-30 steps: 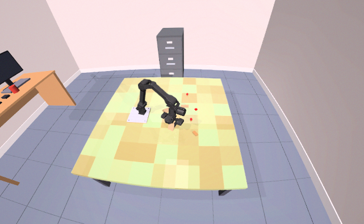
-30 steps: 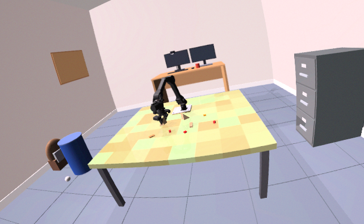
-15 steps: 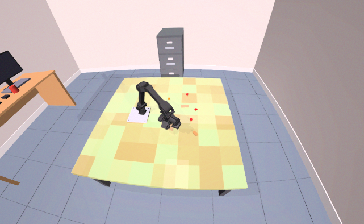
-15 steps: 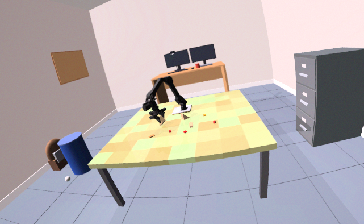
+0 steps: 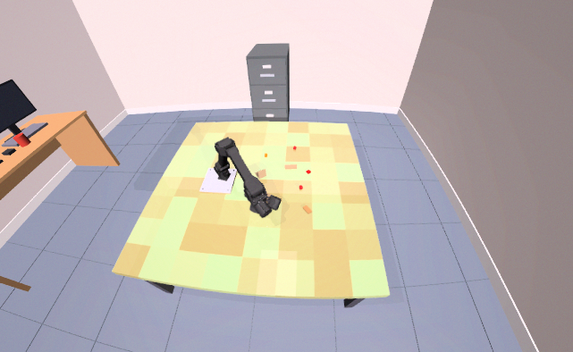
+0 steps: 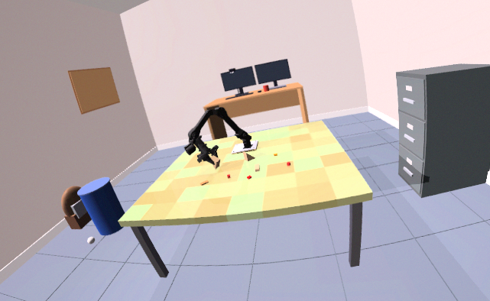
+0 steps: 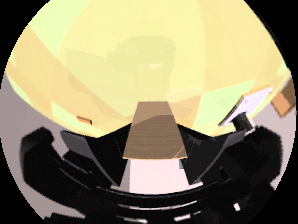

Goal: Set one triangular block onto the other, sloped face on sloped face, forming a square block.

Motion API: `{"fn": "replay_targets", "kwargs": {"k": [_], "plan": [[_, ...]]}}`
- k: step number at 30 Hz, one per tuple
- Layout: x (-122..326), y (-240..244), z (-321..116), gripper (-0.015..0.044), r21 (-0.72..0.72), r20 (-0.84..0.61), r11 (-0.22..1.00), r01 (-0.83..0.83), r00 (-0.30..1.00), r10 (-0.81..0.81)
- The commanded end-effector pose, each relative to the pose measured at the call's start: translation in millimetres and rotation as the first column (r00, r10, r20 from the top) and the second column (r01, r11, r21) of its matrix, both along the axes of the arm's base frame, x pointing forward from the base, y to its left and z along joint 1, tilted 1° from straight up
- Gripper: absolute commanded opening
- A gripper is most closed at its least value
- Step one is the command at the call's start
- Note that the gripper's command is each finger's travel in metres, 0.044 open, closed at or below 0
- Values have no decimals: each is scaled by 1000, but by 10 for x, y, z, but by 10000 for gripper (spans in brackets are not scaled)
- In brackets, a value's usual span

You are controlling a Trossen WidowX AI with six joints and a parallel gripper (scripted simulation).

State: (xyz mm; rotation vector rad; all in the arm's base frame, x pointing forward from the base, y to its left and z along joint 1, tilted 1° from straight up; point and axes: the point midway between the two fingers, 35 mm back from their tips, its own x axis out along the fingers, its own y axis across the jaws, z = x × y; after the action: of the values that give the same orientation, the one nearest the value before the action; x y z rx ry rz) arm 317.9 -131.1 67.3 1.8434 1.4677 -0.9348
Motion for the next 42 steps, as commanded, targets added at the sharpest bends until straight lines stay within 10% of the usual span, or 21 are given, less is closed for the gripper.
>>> {"fn": "replay_targets", "kwargs": {"k": [1, 7, 24, 42], "plan": [[0, -91, -7, 0, 116, 33, 993, 1, 999, -5], [-21, -177, -38, 0, 248, 59, 969, -9, 998, -6], [-25, -107, -23, 440, 164, 34, 986, -9, 999, 3], [-100, -51, 973, 440, 137, 34, 978, 155, 986, -161]]}}
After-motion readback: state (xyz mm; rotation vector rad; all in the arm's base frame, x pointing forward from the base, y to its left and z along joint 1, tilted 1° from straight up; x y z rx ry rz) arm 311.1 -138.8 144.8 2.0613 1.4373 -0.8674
